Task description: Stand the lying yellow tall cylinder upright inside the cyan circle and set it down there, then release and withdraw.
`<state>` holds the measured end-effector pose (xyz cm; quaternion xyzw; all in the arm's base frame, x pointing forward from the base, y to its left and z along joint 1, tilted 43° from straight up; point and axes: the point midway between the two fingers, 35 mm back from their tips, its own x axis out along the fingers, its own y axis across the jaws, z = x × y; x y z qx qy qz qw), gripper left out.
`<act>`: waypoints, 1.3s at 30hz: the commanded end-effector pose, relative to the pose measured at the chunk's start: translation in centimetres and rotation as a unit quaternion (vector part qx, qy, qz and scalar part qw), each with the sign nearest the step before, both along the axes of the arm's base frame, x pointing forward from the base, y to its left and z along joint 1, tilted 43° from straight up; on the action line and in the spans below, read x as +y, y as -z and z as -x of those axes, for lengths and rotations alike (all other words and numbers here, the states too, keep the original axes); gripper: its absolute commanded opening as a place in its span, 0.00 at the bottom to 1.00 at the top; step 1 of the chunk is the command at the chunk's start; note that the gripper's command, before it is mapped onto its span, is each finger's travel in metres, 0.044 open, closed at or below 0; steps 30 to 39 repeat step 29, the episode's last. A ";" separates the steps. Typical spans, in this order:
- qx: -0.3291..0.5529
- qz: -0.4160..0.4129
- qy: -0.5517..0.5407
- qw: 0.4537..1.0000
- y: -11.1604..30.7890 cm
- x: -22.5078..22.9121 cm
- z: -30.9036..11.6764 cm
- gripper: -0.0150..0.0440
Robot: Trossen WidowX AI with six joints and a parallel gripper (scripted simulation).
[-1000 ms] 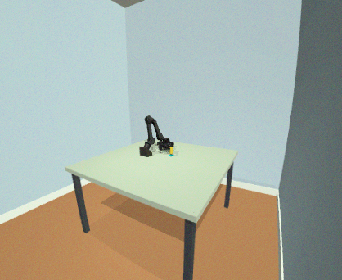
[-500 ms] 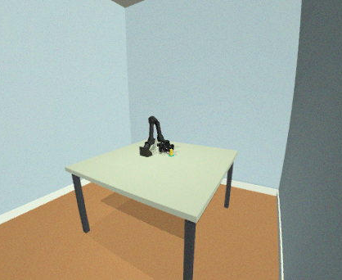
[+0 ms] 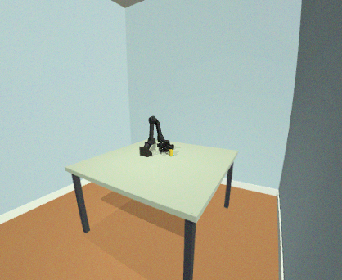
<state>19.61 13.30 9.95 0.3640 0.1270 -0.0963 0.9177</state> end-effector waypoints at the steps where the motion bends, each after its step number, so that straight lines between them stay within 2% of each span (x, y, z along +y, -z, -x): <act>1: -0.003 -0.004 0.002 1.000 -0.1 0.0 0.0 0.83; 3: -0.003 -0.004 0.002 1.000 -0.1 0.0 0.0 0.92; 4: -0.003 -0.004 0.002 1.000 -0.1 0.0 0.0 0.93; 9: -0.002 -0.004 0.003 1.000 -0.3 -0.1 -0.1 0.93; 29: -0.005 -0.008 0.006 1.000 -5.7 -5.0 -0.6 0.93; 39: -0.005 -0.008 0.006 1.000 -5.7 -5.0 -0.6 0.93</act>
